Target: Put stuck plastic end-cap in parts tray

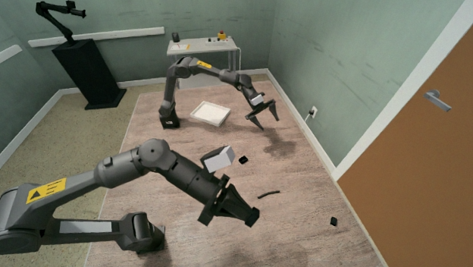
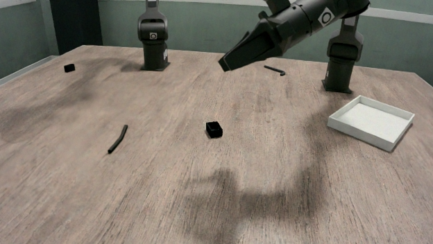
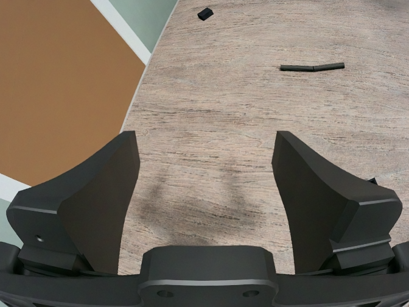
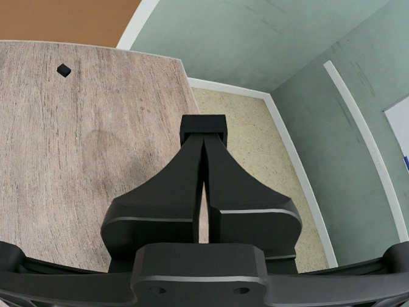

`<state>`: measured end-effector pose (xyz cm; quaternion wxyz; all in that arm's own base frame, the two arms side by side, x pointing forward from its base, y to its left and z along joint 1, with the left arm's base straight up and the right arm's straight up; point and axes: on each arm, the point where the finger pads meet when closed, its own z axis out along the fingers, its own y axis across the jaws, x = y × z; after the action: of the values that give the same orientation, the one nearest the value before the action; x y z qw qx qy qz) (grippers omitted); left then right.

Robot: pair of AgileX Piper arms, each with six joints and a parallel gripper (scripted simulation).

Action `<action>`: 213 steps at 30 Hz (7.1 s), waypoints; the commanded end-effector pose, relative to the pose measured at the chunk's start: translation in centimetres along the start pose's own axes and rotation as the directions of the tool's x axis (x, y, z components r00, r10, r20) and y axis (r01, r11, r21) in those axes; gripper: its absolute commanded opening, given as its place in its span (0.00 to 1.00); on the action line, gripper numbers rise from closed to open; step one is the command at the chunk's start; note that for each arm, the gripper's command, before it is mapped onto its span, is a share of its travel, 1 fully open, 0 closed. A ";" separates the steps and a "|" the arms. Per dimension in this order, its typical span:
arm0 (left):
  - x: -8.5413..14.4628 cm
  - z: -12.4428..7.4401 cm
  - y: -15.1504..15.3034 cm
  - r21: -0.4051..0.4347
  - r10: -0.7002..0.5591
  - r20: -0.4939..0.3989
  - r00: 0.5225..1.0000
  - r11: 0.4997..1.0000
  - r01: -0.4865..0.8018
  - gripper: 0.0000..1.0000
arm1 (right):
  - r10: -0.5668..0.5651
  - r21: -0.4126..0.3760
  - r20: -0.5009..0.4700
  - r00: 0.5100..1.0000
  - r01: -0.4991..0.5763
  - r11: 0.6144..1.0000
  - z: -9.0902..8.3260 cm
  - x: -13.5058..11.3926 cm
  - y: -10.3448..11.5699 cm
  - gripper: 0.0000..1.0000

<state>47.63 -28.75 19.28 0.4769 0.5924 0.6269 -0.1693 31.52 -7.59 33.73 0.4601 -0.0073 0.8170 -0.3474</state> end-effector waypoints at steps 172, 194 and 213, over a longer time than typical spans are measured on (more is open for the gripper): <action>14.2 -29.1 -11.1 -0.769 -0.922 0.029 0.386 0.226 0.598 0.65 | 0.618 -0.939 -0.258 0.743 -0.343 0.020 -15.7 -0.9 33.8 0.00; 7.7 -21.6 -10.7 -0.550 -0.944 0.298 0.140 -0.050 0.834 0.65 | 0.618 -0.939 -0.258 0.743 -0.343 0.020 -15.7 -0.9 33.8 0.00; 1.7 -16.1 -12.9 -0.302 -0.917 0.362 -0.167 -0.285 0.910 0.65 | 0.618 -0.939 -0.258 0.743 -0.343 0.020 -15.7 -0.9 33.8 0.00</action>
<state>30.00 -17.24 21.02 0.3002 -0.2246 0.8785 -0.2961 30.55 27.08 20.18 0.5294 -0.0474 0.7401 0.4120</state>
